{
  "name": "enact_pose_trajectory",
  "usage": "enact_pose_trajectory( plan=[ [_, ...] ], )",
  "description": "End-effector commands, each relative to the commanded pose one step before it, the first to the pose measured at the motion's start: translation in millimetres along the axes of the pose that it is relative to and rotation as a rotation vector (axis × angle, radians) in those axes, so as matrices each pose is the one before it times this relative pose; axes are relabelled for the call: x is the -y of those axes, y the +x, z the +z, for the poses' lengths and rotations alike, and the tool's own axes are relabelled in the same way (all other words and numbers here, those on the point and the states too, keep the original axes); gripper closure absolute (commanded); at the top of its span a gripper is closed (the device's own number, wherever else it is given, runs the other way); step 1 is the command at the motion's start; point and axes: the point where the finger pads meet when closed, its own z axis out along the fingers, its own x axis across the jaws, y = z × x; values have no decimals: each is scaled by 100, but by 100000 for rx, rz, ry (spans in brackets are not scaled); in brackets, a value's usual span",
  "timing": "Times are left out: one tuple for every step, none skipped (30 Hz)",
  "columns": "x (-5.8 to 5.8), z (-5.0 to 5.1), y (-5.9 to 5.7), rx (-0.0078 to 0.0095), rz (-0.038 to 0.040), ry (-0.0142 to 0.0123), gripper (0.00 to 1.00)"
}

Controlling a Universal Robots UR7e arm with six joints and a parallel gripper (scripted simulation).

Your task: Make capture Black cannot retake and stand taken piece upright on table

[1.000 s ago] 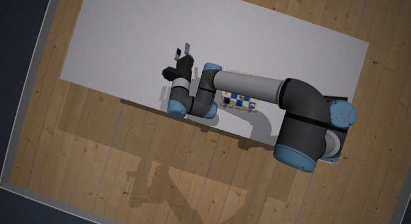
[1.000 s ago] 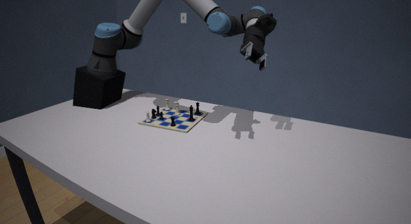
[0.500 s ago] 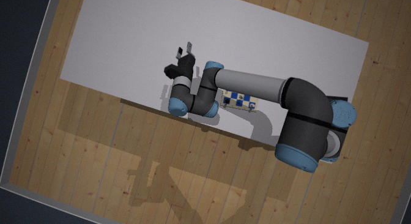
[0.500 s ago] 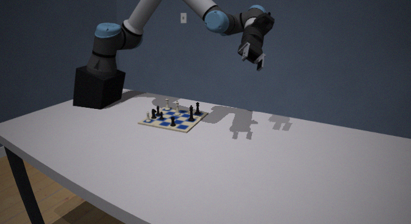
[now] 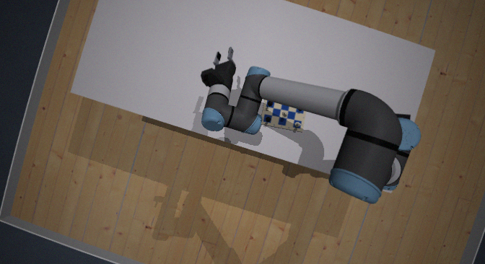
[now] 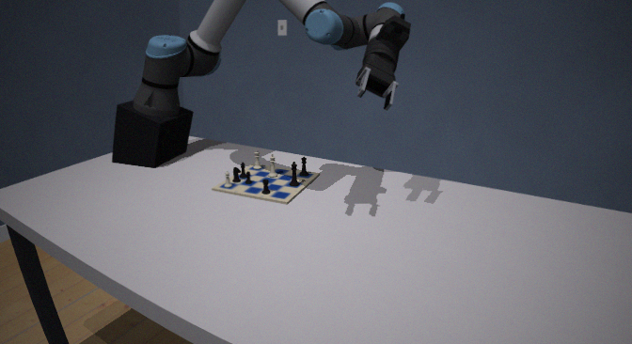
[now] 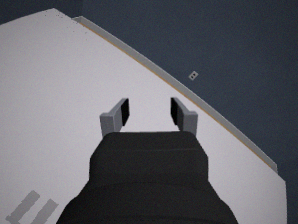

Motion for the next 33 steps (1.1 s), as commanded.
enact_pose_trajectory(
  plan=[
    [-390, 765, 1538, -273, 10175, -4697, 0],
    [-84, 171, 333, -113, 2131, -968, 0],
    [-83, 175, 348, -138, 2213, -1002, 0],
    [-82, 178, 363, -167, 2296, -1036, 0],
    [-80, 180, 378, -197, 2379, -1068, 0],
    [-77, 183, 394, -230, 2463, -1100, 0],
    [0, 0, 0, 0, 0, 0, 0],
    [0, 0, 0, 0, 0, 0, 0],
    [-74, 185, 409, -265, 2547, -1130, 0],
    [-70, 187, 425, -303, 2631, -1159, 0],
    [-66, 188, 440, -342, 2716, -1187, 0],
    [-60, 189, 456, -384, 2800, -1213, 0],
    [-55, 190, 472, -429, 2885, -1237, 0],
    [-48, 190, 487, -475, 2970, -1259, 0],
    [-41, 190, 502, -524, 3055, -1279, 0],
    [-32, 190, 517, -574, 3140, -1296, 0],
    [-24, 190, 532, -627, 3224, -1311, 0],
    [-14, 189, 547, -681, 3309, -1323, 0],
    [-3, 188, 561, -737, 3393, -1333, 0],
    [8, 187, 575, -795, 3477, -1339, 0],
    [0, 0, 0, 0, 0, 0, 0],
    [20, 185, 588, -854, 3561, -1342, 0],
    [33, 183, 601, -914, 3644, -1342, 0],
    [0, 0, 0, 0, 0, 0, 0],
    [0, 0, 0, 0, 0, 0, 0],
    [46, 181, 613, -975, 3726, -1339, 0],
    [60, 179, 624, -1037, 3808, -1332, 0],
    [75, 177, 635, -1100, 3889, -1321, 0],
    [91, 174, 645, -1163, 3969, -1307, 0],
    [107, 171, 654, -1225, 4049, -1289, 0],
    [0, 0, 0, 0, 0, 0, 0],
    [124, 168, 662, -1288, 4127, -1267, 0],
    [141, 165, 670, -1351, 4205, -1242, 0]
  ],
)
